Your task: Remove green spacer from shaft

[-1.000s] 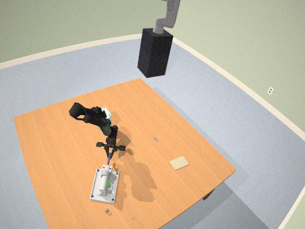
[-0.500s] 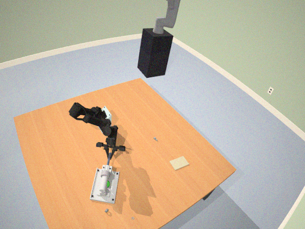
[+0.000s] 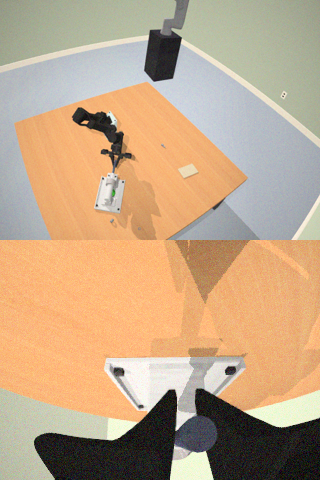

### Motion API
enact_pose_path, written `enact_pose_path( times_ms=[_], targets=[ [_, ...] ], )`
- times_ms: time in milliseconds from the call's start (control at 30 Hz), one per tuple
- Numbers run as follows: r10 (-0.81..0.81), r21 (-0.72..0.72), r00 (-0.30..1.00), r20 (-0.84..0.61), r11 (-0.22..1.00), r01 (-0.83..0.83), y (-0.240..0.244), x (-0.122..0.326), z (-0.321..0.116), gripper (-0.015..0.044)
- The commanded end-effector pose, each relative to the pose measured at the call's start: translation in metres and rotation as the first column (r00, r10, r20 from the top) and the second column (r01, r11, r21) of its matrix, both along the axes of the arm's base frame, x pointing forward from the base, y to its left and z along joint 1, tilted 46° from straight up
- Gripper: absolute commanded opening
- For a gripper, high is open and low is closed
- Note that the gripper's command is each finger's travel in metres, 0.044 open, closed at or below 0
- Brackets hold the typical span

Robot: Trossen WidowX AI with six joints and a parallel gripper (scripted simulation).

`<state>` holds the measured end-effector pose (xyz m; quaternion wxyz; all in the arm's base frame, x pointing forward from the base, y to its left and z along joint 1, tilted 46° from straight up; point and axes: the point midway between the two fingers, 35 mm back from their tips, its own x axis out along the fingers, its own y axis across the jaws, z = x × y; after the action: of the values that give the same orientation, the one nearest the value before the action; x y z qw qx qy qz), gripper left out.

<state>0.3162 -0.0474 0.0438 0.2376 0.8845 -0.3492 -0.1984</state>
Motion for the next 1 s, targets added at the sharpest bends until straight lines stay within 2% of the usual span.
enact_pose_path(
  times_ms=[0,967],
  targets=[
    [-0.001,-0.001,1.0,0.006,1.0,0.001,0.0001,0.0026,0.0019,0.0],
    [-0.001,-0.001,1.0,0.006,1.0,0.001,-0.0008,0.0049,0.0032,0.0]
  ],
)
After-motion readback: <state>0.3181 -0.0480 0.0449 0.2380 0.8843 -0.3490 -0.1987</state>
